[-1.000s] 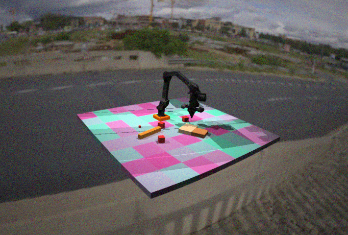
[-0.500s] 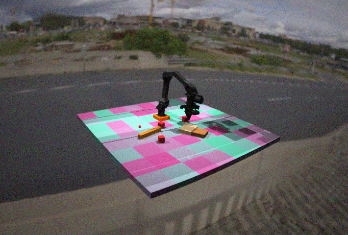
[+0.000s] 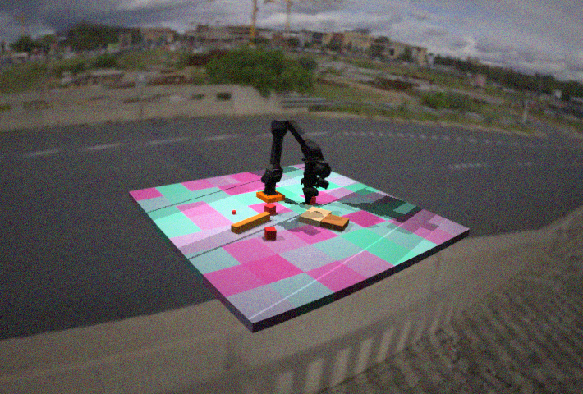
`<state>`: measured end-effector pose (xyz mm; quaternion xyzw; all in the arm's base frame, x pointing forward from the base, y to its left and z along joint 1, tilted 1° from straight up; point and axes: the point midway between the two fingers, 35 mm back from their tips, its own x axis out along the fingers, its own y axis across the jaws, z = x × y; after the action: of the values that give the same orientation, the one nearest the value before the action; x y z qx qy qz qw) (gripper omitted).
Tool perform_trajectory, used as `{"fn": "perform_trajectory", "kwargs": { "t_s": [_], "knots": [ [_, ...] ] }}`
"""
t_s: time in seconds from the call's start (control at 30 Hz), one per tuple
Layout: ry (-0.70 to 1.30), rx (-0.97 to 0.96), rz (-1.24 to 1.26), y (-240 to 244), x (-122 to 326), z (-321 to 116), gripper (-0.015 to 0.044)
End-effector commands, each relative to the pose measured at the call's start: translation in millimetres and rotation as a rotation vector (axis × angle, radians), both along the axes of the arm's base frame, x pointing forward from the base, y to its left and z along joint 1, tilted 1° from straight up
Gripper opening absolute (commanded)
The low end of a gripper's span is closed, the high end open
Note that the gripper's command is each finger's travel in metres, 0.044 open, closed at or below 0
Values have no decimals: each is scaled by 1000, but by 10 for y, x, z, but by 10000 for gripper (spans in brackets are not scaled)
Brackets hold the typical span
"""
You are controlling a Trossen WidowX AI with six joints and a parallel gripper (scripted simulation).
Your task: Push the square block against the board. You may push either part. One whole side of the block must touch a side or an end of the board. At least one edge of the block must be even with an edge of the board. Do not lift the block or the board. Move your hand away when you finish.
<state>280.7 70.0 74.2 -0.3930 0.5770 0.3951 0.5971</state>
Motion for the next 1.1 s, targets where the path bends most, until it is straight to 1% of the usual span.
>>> {"fn": "perform_trajectory", "kwargs": {
  "t_s": [0.0,0.47,0.6,0.73,1.07],
  "knots": [
    [3,-1,-109,-134,33,-1,0],
    [8,1,-539,-677,112,-7,0],
    [8,1,-544,-683,116,-38,0],
    [9,1,-544,-678,123,-529,0],
    [8,1,-544,-643,181,-552,0]
  ]
}}
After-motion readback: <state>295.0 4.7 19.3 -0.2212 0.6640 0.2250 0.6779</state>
